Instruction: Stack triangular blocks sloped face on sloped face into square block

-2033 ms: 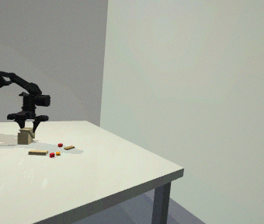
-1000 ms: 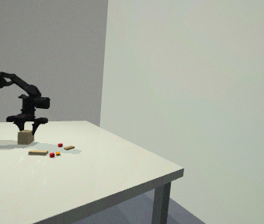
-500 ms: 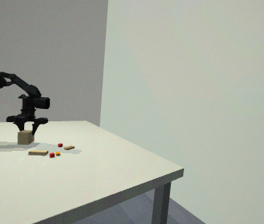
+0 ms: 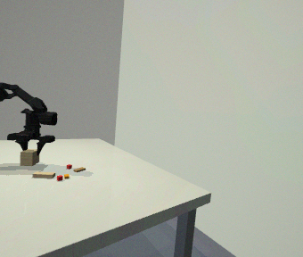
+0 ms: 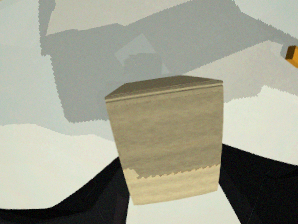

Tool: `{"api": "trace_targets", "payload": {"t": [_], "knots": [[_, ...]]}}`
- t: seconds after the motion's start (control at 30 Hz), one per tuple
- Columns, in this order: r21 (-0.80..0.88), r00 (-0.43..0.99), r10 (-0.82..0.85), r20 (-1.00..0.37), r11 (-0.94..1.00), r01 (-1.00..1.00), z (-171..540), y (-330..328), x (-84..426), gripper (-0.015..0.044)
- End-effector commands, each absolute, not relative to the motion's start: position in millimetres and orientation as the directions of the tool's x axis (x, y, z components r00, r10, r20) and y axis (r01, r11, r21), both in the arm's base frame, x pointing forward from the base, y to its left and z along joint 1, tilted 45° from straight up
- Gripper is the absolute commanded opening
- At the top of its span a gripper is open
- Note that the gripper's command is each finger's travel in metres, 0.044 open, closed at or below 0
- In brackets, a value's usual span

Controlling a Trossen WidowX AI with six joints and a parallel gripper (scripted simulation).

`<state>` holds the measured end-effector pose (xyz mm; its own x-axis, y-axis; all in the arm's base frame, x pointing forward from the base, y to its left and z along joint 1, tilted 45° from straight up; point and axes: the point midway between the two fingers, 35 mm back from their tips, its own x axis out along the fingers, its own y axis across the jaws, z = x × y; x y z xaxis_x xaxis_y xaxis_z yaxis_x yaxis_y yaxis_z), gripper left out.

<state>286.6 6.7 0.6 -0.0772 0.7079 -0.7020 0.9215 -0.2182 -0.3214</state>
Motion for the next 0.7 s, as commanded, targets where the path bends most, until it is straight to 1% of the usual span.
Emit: {"api": "trace_targets", "payload": {"t": [0.0, 0.07, 0.6, 0.63, 0.67], "knots": [[-0.324, -0.077, 0.71, -0.7, -0.219, 0.92, 0.5, 7.1, 286.7, 0.0], [-0.326, -0.077, 0.712, -0.698, -0.22, 0.919, 0.4, 7.4, 286.8, 0.0], [-0.321, -0.077, 0.708, -0.702, -0.218, 0.921, 0.5, 6.7, 286.6, 0.042], [-0.321, -0.077, 0.708, -0.702, -0.218, 0.921, 0.5, 6.7, 286.6, 0.044], [-0.321, -0.077, 0.708, -0.702, -0.218, 0.921, 0.5, 6.7, 286.6, 0.044]]}}
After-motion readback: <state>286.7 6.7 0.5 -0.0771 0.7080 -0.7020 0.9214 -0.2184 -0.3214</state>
